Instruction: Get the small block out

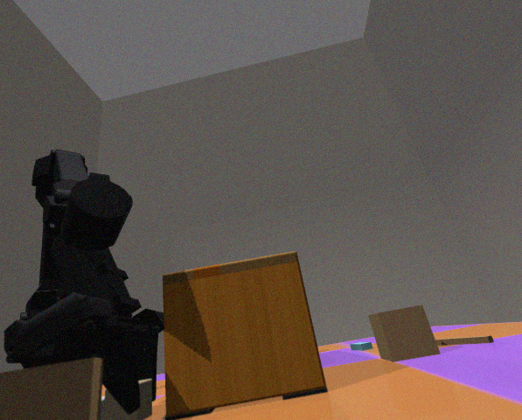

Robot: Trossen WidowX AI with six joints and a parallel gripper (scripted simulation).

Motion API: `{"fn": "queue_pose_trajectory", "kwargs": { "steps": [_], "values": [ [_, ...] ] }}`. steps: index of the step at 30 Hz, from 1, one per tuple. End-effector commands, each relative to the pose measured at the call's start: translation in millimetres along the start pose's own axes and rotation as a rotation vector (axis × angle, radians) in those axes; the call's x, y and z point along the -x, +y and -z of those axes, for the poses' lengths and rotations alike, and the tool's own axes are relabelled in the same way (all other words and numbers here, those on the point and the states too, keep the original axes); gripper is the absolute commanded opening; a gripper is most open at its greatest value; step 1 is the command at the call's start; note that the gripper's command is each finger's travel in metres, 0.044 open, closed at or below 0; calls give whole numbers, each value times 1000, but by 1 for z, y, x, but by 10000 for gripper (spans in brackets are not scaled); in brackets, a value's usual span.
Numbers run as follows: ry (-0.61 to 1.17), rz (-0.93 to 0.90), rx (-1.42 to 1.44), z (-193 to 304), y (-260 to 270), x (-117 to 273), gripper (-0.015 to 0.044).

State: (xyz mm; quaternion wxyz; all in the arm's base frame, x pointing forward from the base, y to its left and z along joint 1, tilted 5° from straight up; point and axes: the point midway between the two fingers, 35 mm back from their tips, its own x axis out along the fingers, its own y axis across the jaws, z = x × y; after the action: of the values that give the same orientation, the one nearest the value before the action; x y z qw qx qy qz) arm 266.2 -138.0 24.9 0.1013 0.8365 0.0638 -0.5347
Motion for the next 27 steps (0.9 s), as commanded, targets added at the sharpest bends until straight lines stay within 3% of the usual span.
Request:
{"fn": "queue_pose_trajectory", "kwargs": {
  "steps": [1,5,13,18,27],
  "values": [
    [-1,5,3,-1,-1,-1,62],
    [0,4,2,4,0,8,0],
    [0,0,0,25,0,56,0],
    [0,-1,24,26,0,57,0],
    [-7,-15,350,28,-2,62,0]
  ]
}}
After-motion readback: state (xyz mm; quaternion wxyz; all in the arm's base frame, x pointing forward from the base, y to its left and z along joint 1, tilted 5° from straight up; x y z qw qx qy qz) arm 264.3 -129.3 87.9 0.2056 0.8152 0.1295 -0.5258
